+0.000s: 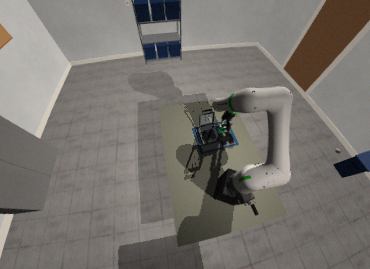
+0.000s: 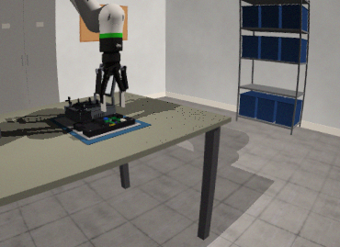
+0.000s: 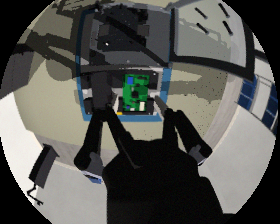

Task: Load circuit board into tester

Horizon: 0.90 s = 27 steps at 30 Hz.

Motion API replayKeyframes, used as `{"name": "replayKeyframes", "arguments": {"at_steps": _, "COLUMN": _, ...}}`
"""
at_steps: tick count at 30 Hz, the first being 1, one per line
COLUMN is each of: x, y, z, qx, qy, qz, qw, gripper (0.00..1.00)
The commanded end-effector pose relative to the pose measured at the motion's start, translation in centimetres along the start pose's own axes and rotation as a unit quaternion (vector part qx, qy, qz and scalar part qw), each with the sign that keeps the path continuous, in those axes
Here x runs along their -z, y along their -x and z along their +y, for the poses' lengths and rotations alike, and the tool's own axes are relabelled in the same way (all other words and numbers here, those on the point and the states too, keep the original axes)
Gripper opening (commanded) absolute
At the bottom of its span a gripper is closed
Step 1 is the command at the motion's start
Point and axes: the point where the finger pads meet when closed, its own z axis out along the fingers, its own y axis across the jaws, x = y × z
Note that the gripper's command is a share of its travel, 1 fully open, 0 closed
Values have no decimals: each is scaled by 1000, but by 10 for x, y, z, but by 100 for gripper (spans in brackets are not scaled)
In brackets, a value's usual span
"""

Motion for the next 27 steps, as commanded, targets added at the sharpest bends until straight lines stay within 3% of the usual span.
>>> {"name": "replayKeyframes", "arguments": {"at_steps": 1, "x": 0, "y": 0, "z": 0, "qx": 0, "qy": 0, "qz": 0, "qw": 1000, "gripper": 58}}
{"name": "replayKeyframes", "arguments": {"at_steps": 27, "x": -9, "y": 0, "z": 0, "qx": 0, "qy": 0, "qz": 0, "qw": 1000, "gripper": 58}}
